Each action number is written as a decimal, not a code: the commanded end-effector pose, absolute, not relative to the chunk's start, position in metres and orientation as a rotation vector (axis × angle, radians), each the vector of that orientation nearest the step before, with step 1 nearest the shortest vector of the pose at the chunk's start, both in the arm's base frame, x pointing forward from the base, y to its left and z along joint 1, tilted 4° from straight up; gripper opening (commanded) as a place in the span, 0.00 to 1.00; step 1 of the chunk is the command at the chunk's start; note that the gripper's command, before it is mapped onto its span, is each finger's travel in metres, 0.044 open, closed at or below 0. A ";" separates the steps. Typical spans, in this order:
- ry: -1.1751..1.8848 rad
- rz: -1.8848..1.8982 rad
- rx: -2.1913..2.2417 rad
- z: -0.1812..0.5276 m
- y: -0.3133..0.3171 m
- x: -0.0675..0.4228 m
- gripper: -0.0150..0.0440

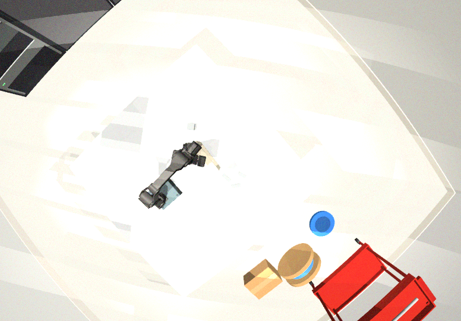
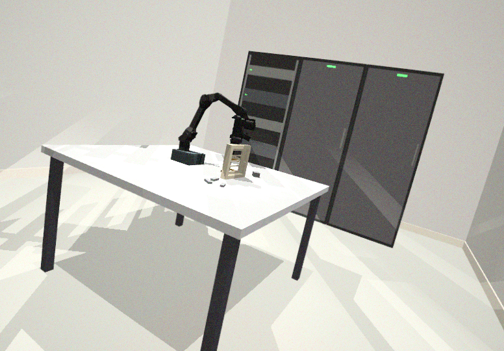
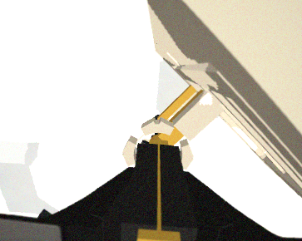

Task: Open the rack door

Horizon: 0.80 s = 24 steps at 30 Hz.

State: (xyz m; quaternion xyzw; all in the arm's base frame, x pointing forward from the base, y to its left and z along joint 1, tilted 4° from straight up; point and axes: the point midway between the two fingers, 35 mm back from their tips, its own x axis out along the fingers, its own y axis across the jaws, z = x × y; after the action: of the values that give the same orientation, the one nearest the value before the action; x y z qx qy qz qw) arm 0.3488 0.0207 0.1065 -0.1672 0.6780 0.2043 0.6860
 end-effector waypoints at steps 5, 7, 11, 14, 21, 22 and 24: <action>1.436 0.733 -0.654 0.106 0.021 0.349 0.30; 1.407 0.807 -0.730 0.106 0.021 0.349 0.30; 1.339 0.955 -0.881 0.106 0.020 0.349 0.30; 1.281 1.064 -0.992 0.106 0.020 0.349 0.30; 1.117 1.314 -1.248 0.106 0.021 0.349 0.30; 1.095 1.342 -1.278 0.106 0.021 0.349 0.30; 1.078 1.365 -1.301 0.106 0.021 0.349 0.30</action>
State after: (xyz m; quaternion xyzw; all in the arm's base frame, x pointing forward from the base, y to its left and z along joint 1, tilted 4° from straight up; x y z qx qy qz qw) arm 0.3478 0.0209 0.1064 -0.5073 0.4632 0.5375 0.4891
